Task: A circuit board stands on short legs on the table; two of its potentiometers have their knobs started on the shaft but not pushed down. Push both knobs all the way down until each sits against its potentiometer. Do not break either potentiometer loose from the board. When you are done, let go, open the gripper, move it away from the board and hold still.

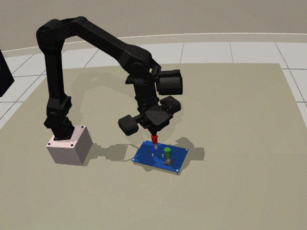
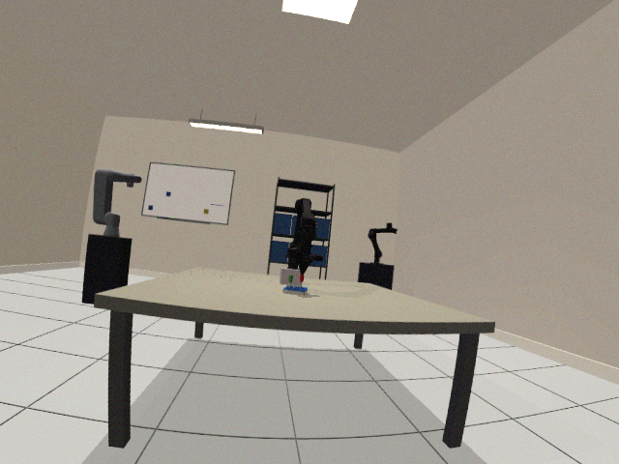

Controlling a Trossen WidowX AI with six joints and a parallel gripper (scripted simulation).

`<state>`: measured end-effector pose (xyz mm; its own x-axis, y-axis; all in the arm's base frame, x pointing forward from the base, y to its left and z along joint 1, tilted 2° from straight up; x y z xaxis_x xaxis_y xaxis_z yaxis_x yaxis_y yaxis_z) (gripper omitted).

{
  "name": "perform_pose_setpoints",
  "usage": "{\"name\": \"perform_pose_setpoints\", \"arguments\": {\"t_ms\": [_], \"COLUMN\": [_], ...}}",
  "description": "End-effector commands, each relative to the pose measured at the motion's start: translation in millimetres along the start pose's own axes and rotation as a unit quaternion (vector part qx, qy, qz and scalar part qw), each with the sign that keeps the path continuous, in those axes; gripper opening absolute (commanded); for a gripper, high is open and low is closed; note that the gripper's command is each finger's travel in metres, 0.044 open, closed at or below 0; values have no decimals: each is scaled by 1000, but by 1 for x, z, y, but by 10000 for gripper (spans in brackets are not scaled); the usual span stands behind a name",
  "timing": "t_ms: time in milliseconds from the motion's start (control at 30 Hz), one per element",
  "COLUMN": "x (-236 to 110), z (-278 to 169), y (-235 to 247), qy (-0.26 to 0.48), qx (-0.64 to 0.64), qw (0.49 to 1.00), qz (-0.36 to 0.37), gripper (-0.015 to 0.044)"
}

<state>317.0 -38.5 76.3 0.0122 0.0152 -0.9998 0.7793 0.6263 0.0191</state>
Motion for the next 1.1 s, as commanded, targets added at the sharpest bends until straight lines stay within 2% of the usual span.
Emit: {"name": "perform_pose_setpoints", "arguments": {"t_ms": [0,1067], "x": [13,25], "z": [0,0], "y": [1,1], "qy": [4,4], "qx": [2,2], "qw": [1000,1000], "qz": [0,0], "gripper": [0,0]}}
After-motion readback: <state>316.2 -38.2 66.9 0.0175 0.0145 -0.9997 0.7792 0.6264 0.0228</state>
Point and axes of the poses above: the point midway between the two fingers, 35 mm back from their tips, its own x axis out along the fingers, its own y axis across the jaws, z = x × y, the point moved 5 cm from there along -x, back along the fingers, and after that the axes turned 7 degrees about -x, right-handed, at the moved point
